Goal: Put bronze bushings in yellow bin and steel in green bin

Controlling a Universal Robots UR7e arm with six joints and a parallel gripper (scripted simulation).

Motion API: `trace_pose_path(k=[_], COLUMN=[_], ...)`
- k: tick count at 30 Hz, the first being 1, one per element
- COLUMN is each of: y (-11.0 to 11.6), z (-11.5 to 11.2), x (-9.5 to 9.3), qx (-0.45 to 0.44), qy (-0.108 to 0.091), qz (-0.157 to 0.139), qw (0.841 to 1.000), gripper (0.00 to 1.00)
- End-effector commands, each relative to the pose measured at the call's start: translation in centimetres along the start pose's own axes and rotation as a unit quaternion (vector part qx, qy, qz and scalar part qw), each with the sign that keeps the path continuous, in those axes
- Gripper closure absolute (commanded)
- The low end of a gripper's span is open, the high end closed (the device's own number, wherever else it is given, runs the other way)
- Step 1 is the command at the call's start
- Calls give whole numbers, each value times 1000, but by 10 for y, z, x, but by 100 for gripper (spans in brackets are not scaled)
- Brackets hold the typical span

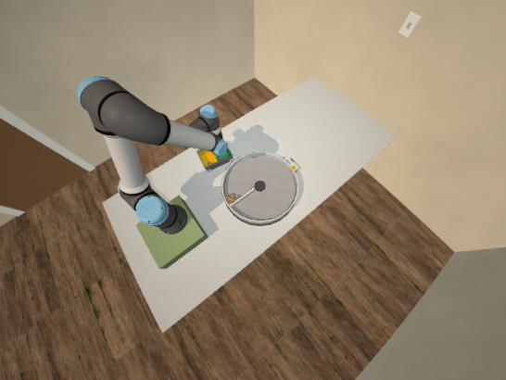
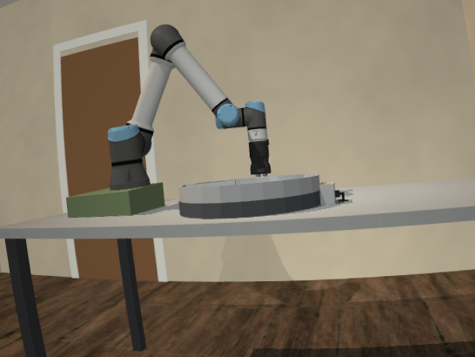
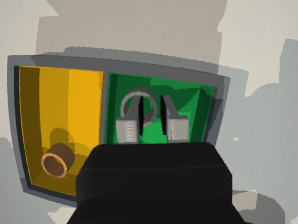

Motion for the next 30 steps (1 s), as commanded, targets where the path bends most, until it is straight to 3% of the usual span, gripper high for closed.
trace_pose_path(k=[1, 30], y=[0, 0], z=[0, 0], x=[2, 10], qx=[0, 0], qy=[1, 1], qz=[0, 0], qw=[1000, 1000], gripper=[58, 58])
Point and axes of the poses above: the point where the finger pads meet when closed, its own x axis back along the fingers, its own z axis across the jaws, y = z × x, the point moved 10 cm from there along x, back along the fingers, and after that the axes turned 15 degrees about x, right-handed, at the moved point
